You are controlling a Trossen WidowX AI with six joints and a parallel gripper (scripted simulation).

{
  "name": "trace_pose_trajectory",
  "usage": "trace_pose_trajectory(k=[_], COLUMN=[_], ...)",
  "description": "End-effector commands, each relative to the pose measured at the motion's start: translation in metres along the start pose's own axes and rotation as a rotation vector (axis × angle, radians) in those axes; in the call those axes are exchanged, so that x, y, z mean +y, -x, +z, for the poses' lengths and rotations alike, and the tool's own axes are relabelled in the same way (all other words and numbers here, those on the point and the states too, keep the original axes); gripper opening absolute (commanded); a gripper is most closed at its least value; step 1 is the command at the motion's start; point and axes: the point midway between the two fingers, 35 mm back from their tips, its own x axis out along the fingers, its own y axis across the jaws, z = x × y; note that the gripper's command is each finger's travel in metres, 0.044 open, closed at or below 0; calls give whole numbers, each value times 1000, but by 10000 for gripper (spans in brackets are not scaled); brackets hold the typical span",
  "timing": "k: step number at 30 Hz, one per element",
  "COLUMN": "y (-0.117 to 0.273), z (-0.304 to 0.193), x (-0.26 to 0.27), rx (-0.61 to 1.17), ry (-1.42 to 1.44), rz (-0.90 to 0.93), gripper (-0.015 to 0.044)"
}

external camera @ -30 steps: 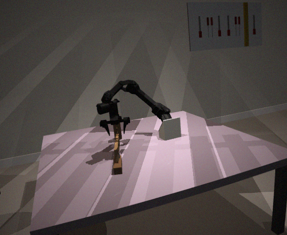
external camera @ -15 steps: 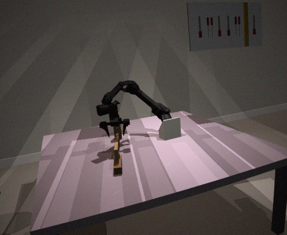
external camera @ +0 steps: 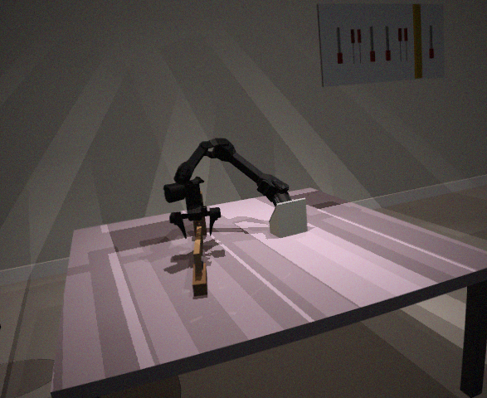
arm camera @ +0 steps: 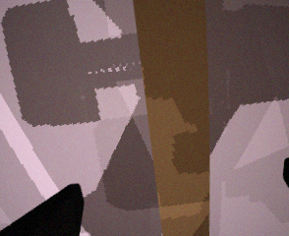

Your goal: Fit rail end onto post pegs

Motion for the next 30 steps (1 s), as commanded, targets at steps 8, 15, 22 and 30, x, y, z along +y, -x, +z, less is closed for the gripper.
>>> trace_pose_trajectory(k=[8,15,22,30], y=[-17,-28,-32,-32], z=[-1,-2,-2,-2], x=[2,3,3,3], rx=[6,8,8,8], ry=[11,11,11,11], rz=[0,-1,-1,-1], gripper=[440,440,361,151])
